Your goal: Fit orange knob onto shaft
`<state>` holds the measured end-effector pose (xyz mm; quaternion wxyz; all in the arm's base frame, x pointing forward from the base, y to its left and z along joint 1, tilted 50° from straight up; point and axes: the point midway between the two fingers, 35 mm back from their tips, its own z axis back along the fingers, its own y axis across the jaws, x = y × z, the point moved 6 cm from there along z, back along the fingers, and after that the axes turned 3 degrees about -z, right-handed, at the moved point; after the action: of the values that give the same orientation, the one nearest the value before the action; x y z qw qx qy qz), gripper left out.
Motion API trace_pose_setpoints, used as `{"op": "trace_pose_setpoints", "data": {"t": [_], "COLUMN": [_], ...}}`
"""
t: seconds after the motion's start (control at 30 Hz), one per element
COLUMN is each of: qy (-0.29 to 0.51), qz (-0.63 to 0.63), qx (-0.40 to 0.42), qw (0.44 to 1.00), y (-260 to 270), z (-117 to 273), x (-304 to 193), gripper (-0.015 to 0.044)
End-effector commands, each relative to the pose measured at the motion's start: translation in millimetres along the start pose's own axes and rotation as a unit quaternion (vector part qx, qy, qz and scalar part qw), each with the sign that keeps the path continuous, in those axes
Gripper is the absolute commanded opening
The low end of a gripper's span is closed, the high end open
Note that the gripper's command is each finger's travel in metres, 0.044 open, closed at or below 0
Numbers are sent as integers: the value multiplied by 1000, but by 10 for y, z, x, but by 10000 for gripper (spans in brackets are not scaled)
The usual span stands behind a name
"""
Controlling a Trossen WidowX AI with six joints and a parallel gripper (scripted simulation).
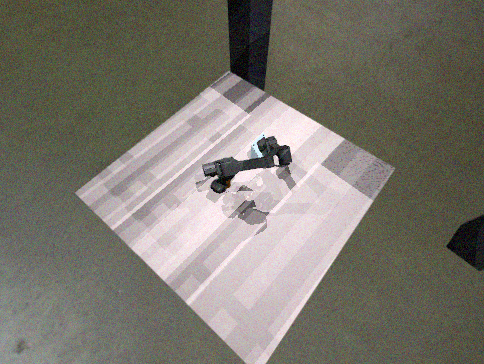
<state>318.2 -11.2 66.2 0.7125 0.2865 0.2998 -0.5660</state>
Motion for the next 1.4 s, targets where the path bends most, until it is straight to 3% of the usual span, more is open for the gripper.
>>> {"op": "trace_pose_setpoints", "data": {"t": [0.0, 0.63, 1.37], "qy": [-2, 0, 1], "qz": [0, -1, 4], "qx": [-2, -1, -1], "qw": [1000, 1000, 1000], "y": [-13, -105, -103], "z": [-48, -278, -514], "x": [151, 705, 736], "gripper": [0, 0, 0]}}
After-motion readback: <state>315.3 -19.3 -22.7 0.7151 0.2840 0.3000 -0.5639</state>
